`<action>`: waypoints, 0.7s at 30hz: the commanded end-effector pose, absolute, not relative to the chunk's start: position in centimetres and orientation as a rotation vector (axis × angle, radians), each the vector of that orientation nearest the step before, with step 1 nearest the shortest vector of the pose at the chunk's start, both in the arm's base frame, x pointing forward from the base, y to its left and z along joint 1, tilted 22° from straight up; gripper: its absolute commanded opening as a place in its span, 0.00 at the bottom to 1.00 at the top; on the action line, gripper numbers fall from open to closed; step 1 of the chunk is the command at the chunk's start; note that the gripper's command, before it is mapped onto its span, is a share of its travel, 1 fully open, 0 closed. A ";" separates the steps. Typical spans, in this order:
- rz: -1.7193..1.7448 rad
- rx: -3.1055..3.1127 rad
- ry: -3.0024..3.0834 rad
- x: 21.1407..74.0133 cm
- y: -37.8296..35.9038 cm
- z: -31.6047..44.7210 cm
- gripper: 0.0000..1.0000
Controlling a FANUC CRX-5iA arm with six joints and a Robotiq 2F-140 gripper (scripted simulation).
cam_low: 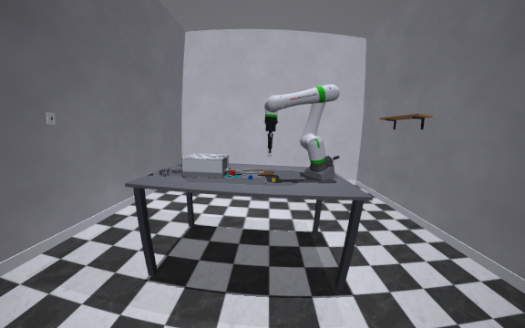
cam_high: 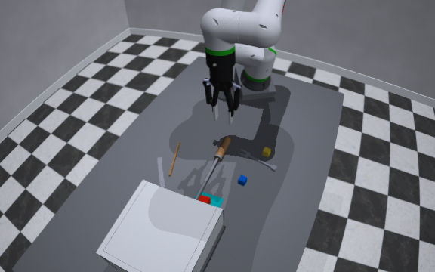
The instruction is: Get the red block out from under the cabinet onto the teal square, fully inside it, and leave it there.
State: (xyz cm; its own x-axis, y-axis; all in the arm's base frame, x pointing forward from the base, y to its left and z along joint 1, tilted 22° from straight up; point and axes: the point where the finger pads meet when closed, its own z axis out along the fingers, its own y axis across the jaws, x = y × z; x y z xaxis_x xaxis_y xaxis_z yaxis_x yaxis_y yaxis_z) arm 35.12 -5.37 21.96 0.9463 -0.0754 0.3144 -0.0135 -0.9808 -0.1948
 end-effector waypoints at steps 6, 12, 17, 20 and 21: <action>-0.481 -2.910 0.067 34.5 -5.7 23.7 0.34; -0.481 -2.910 0.067 34.5 -5.7 23.9 0.34; -0.481 -2.910 0.067 34.5 -5.7 23.9 0.34; -0.481 -2.910 0.067 34.5 -5.7 23.9 0.34; -0.481 -2.910 0.067 34.5 -5.7 23.9 0.34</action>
State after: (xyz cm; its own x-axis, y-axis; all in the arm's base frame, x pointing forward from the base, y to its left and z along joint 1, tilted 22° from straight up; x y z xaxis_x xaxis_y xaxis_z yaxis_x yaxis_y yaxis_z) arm 34.46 -5.74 23.85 0.9464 -0.0754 0.3140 -0.0133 -0.9807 -0.1952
